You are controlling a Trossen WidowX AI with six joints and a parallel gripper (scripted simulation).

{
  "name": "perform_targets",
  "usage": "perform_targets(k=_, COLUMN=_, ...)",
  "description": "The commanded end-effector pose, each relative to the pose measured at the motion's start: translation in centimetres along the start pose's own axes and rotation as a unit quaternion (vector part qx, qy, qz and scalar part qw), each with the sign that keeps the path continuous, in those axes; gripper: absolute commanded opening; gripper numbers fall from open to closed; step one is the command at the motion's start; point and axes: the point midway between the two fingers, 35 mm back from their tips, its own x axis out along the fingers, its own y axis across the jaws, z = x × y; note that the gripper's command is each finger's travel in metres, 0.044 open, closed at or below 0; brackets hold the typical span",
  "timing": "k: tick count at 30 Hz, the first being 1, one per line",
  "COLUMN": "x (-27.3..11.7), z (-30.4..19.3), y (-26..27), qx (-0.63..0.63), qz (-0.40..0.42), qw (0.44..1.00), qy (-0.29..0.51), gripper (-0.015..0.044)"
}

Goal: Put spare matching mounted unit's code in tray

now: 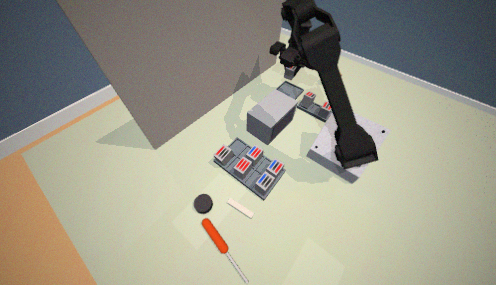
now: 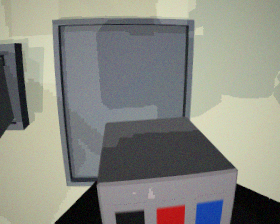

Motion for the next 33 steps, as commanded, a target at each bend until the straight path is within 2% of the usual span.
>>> perform_targets(k=1, x=0.4, z=0.1, y=0.0, qx=0.003, qz=-0.001, qw=1.0, qy=-0.003, gripper=0.0)
perform_targets(k=33, x=2.9, z=0.2, y=0.1, qx=0.003, qz=-0.001, qw=1.0, qy=-0.003, gripper=0.0)
